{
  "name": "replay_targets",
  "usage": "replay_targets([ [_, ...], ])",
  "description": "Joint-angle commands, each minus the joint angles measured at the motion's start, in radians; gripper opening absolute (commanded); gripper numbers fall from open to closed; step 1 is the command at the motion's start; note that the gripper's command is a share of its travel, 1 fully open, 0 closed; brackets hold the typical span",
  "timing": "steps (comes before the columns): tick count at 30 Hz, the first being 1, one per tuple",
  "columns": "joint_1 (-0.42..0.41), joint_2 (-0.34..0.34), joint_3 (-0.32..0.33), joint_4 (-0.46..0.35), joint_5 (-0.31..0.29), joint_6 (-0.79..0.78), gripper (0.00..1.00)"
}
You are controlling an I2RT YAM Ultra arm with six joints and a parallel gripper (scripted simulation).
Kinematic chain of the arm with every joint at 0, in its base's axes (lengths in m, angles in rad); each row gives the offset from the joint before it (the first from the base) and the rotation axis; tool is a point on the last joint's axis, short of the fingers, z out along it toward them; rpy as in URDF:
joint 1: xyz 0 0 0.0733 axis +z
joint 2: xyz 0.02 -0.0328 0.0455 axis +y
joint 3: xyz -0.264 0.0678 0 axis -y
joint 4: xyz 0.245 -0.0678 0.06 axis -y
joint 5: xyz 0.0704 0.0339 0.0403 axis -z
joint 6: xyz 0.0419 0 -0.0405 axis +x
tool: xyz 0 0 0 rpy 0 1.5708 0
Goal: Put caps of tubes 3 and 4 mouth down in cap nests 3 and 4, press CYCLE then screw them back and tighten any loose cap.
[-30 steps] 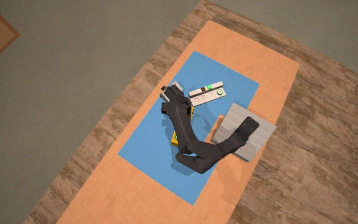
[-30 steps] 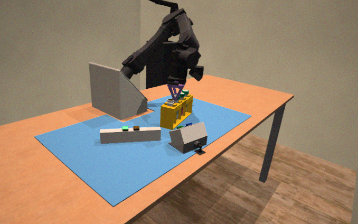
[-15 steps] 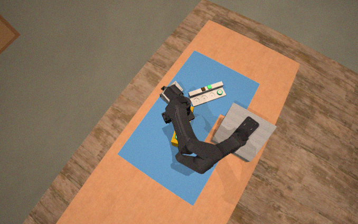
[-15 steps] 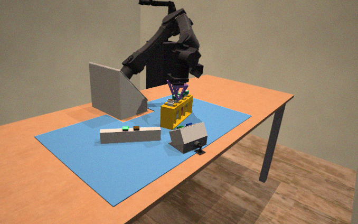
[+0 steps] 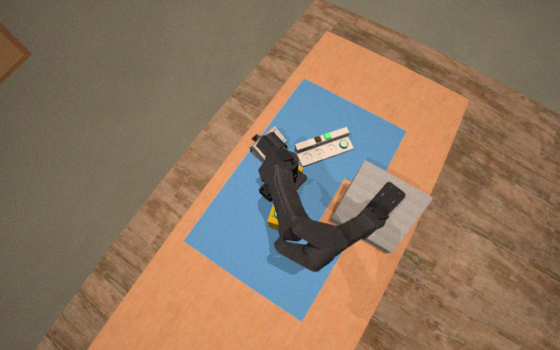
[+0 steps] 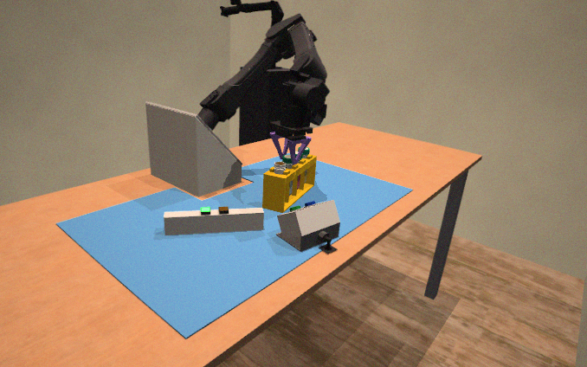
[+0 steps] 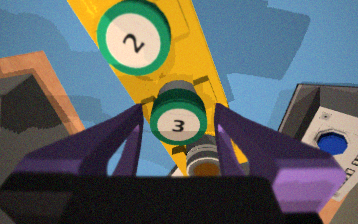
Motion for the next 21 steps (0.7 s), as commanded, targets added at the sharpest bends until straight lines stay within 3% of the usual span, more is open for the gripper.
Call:
replay_targets([
  [1, -0.016, -0.008, 0.003, -0.001, 0.0, -0.028, 0.0],
  [15, -0.016, -0.008, 0.003, -0.002, 0.0, -0.028, 0.0],
  [21, -0.016, -0.008, 0.003, -0.001, 0.0, 0.272, 0.0],
])
